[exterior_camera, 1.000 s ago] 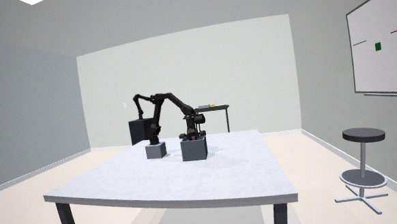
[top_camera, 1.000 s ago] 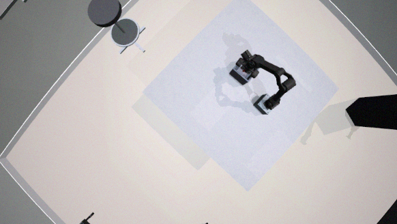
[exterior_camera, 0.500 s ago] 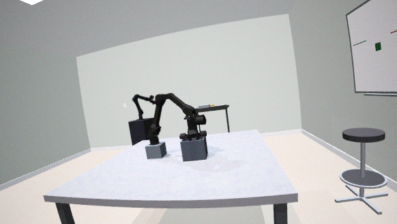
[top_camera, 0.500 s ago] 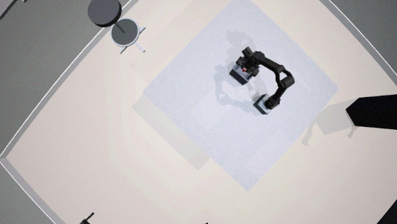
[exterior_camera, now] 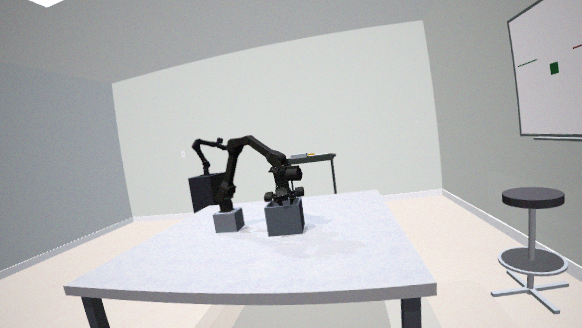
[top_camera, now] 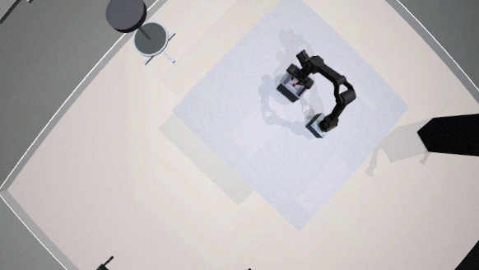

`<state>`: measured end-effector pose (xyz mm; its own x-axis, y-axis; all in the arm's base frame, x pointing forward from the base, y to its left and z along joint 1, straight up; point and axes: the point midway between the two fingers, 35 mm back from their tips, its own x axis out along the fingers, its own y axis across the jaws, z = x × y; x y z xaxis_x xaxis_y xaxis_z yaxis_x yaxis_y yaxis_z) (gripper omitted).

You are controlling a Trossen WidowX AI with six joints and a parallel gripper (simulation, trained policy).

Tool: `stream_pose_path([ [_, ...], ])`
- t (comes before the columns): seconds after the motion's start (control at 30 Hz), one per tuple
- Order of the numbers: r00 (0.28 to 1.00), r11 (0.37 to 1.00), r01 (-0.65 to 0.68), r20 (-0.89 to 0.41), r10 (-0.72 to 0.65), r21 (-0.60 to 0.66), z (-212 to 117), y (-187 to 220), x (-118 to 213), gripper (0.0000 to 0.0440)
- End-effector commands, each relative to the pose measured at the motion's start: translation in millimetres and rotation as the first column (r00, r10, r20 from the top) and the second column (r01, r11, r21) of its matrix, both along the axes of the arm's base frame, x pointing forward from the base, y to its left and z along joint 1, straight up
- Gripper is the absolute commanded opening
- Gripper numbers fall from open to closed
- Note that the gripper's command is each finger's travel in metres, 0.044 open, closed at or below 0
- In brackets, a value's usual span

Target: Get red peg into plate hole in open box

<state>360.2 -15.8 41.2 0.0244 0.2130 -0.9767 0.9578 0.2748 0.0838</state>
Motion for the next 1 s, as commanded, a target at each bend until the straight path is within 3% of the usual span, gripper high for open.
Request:
stream_pose_path([
  [0.0, 1.000, 1.000, 0.000, 0.007, 0.000, 0.027, 4.9, -1.5, 3.1, 0.0185],
  [0.57, 0.998, 0.995, 0.032, 0.044, -0.036, 0.098, 25.8, -17.3, 15.6, 0.0224],
  [0.83, 0.995, 0.994, 0.024, 0.093, -0.034, 0.111, 33.9, -27.7, 25.8, 0.0125],
  [0.97, 0.991, 0.993, 0.011, 0.129, -0.027, 0.120, 38.6, -32.0, 33.7, 0.0116],
])
